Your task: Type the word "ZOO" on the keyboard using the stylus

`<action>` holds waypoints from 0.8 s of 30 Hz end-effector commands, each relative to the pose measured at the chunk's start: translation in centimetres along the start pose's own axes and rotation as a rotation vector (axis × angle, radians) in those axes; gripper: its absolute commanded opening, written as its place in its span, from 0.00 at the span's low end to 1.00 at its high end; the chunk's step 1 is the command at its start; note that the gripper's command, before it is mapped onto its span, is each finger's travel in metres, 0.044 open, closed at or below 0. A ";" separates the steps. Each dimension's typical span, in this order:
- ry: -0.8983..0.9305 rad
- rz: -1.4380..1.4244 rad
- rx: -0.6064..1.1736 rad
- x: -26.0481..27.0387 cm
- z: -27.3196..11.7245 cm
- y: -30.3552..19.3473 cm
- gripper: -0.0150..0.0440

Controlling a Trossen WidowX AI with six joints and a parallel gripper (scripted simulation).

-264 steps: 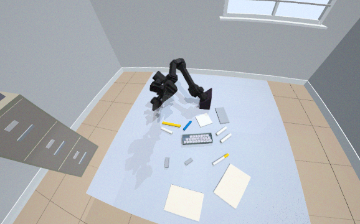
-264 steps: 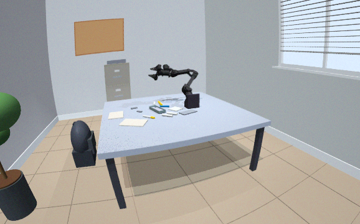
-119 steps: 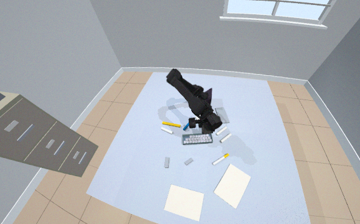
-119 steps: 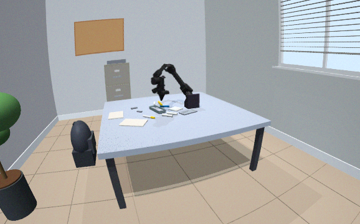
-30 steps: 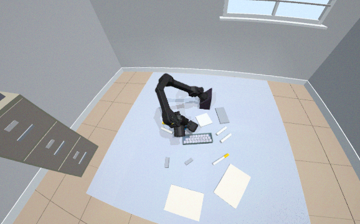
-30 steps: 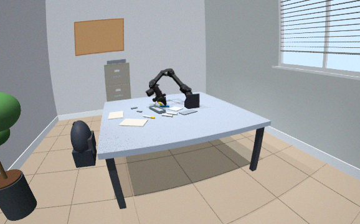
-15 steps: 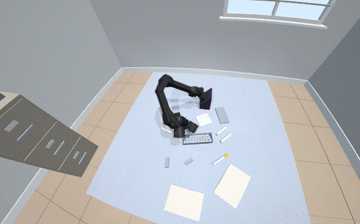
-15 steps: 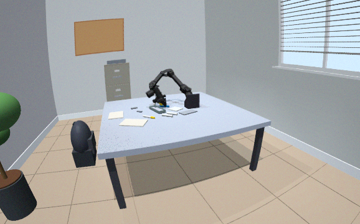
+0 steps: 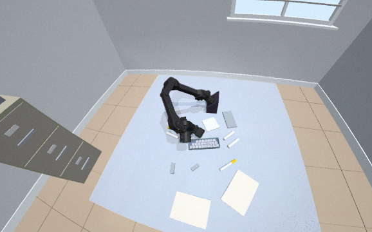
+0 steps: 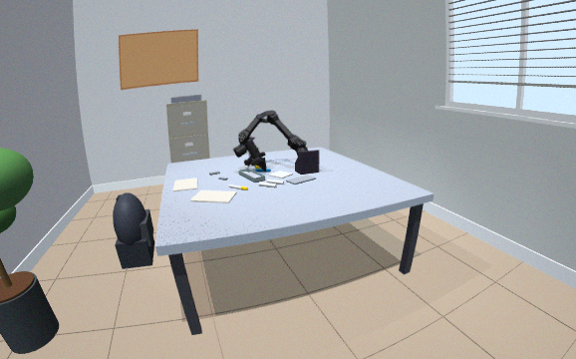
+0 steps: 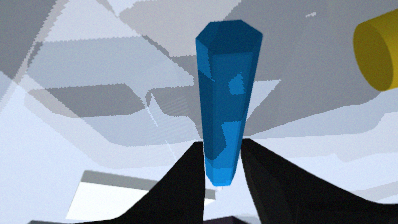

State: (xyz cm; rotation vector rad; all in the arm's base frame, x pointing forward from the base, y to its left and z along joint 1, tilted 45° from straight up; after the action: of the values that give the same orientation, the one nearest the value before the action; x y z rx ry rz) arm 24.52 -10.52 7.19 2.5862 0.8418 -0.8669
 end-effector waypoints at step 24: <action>0.100 -0.081 -0.071 0.3 -3.9 -2.6 0.25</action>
State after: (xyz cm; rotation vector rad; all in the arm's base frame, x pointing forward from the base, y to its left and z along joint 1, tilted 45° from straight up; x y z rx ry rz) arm 24.97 -6.93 10.17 2.5744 0.9182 -0.7860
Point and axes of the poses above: the point midway between the two fingers, 35 mm back from their tips, its own z axis out along the fingers, its own x axis across the jaws, y = z × x, the point moved 4 cm from there along -z, back along the fingers, and after that the axes turned 13 degrees about z, right-handed, at the moved point
